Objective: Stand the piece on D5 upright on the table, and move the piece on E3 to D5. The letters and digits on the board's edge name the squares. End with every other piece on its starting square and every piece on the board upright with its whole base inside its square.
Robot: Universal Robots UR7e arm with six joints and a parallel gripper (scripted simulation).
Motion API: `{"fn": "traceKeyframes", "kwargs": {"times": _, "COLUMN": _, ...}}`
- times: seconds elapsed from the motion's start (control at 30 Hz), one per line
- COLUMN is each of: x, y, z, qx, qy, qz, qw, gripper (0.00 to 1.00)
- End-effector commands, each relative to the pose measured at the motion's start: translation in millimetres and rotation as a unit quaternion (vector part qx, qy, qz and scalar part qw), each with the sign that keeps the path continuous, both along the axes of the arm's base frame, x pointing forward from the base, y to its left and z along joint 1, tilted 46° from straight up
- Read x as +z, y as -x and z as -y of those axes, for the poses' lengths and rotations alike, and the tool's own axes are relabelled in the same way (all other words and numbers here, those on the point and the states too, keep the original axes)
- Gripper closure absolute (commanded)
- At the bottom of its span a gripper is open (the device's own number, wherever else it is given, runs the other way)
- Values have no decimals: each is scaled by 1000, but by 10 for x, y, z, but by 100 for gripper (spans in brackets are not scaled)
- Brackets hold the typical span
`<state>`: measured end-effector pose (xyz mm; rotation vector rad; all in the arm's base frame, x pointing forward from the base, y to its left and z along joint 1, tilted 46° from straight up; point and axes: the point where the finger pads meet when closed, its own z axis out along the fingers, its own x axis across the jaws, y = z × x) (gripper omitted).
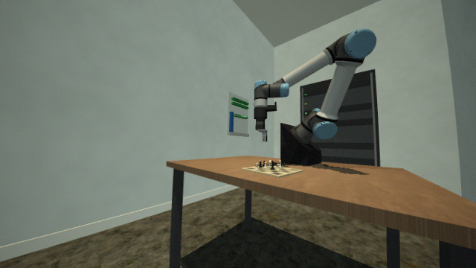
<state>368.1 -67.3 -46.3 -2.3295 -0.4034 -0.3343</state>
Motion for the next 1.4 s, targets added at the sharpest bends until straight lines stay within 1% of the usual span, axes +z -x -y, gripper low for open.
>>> {"fn": "traceKeyframes", "kwargs": {"times": 0.0, "x": 0, "y": -2, "z": 4, "qx": 1, "qy": 1, "qz": 2, "qw": 1000, "gripper": 0}}
{"fn": "traceKeyframes", "kwargs": {"times": 0.17, "x": -2, "y": 0, "z": -1, "qx": 7, "qy": 2, "qz": 7, "qw": 1000, "gripper": 0}}
{"fn": "traceKeyframes", "kwargs": {"times": 0.3, "x": -10, "y": 3, "z": -15, "qx": 24, "qy": 5, "qz": 25, "qw": 999, "gripper": 0}}
{"fn": "traceKeyframes", "kwargs": {"times": 0.5, "x": -36, "y": 13, "z": -54, "qx": 74, "qy": 14, "qz": 76, "qw": 994, "gripper": 0}}
{"fn": "traceKeyframes", "kwargs": {"times": 0.63, "x": -63, "y": 20, "z": -90, "qx": 123, "qy": 22, "qz": 125, "qw": 984, "gripper": 0}}
{"fn": "traceKeyframes", "kwargs": {"times": 0.7, "x": -63, "y": 20, "z": -90, "qx": 123, "qy": 22, "qz": 125, "qw": 984, "gripper": 0}}
{"fn": "traceKeyframes", "kwargs": {"times": 0.73, "x": -71, "y": 21, "z": -100, "qx": 136, "qy": 25, "qz": 139, "qw": 981, "gripper": 0}}
{"fn": "traceKeyframes", "kwargs": {"times": 0.83, "x": -98, "y": 25, "z": -130, "qx": 180, "qy": 32, "qz": 184, "qw": 966, "gripper": 0}}
{"fn": "traceKeyframes", "kwargs": {"times": 0.93, "x": -129, "y": 26, "z": -160, "qx": 227, "qy": 41, "qz": 231, "qw": 945, "gripper": 0}}
{"fn": "traceKeyframes", "kwargs": {"times": 1.07, "x": -172, "y": 21, "z": -199, "qx": 289, "qy": 51, "qz": 294, "qw": 910, "gripper": 0}}
{"fn": "traceKeyframes", "kwargs": {"times": 1.2, "x": -215, "y": 9, "z": -235, "qx": 347, "qy": 61, "qz": 353, "qw": 867, "gripper": 0}}
{"fn": "traceKeyframes", "kwargs": {"times": 1.27, "x": -215, "y": 9, "z": -235, "qx": 347, "qy": 61, "qz": 353, "qw": 867, "gripper": 0}}
{"fn": "traceKeyframes", "kwargs": {"times": 1.37, "x": -245, "y": -4, "z": -260, "qx": 385, "qy": 68, "qz": 392, "qw": 832, "gripper": 0}}
